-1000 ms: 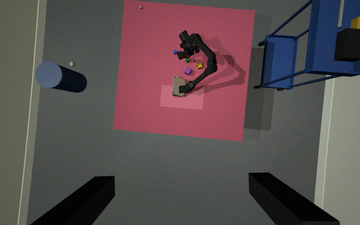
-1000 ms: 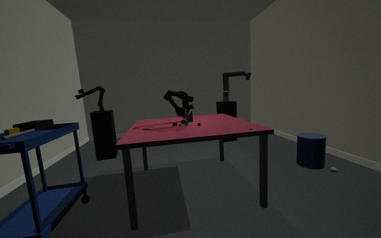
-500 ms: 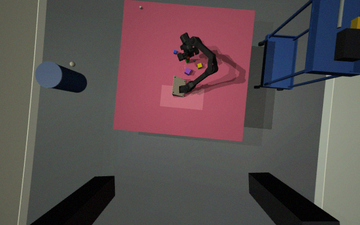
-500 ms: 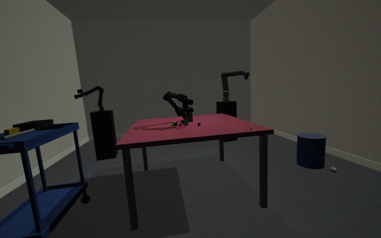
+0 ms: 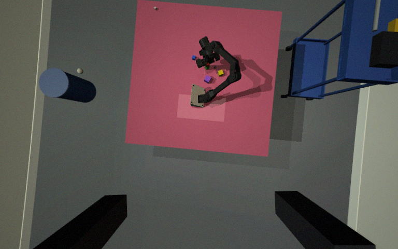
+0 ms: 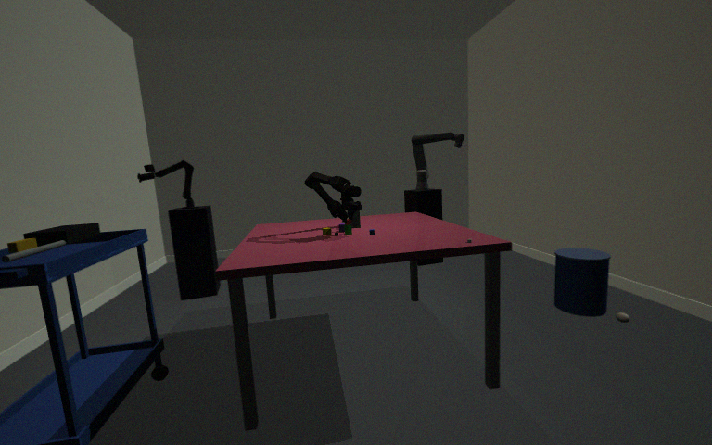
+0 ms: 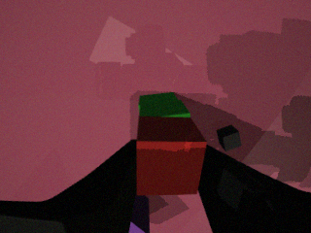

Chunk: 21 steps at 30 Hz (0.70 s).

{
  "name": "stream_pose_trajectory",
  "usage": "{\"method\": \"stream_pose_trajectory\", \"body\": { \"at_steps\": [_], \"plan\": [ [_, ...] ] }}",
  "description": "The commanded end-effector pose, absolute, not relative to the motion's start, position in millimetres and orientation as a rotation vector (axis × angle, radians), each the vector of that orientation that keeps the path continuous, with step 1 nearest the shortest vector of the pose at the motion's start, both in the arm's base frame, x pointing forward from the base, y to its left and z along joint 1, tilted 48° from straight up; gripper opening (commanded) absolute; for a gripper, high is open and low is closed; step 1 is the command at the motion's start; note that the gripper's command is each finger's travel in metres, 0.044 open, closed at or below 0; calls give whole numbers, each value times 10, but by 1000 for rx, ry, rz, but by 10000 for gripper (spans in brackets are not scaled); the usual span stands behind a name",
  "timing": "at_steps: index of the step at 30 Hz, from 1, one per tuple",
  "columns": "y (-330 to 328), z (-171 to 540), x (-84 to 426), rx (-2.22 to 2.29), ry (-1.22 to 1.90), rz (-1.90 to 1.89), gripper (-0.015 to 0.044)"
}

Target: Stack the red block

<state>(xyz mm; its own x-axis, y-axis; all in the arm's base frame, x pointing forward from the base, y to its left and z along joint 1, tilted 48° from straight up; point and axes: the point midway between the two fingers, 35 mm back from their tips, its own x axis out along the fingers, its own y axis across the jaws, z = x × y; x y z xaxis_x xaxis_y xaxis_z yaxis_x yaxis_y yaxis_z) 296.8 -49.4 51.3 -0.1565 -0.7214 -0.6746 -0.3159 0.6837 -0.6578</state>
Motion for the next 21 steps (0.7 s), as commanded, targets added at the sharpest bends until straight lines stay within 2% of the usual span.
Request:
{"method": "stream_pose_trajectory", "body": {
  "at_steps": [1, 13, 21],
  "plan": [
    [-501, 513, 2967, -840, 1748, -439, 0],
    [-489, 524, 2971, -840, 1748, -439, 0],
    [-498, 508, 2965, -834, 1749, -440, 210]
  ]
}}
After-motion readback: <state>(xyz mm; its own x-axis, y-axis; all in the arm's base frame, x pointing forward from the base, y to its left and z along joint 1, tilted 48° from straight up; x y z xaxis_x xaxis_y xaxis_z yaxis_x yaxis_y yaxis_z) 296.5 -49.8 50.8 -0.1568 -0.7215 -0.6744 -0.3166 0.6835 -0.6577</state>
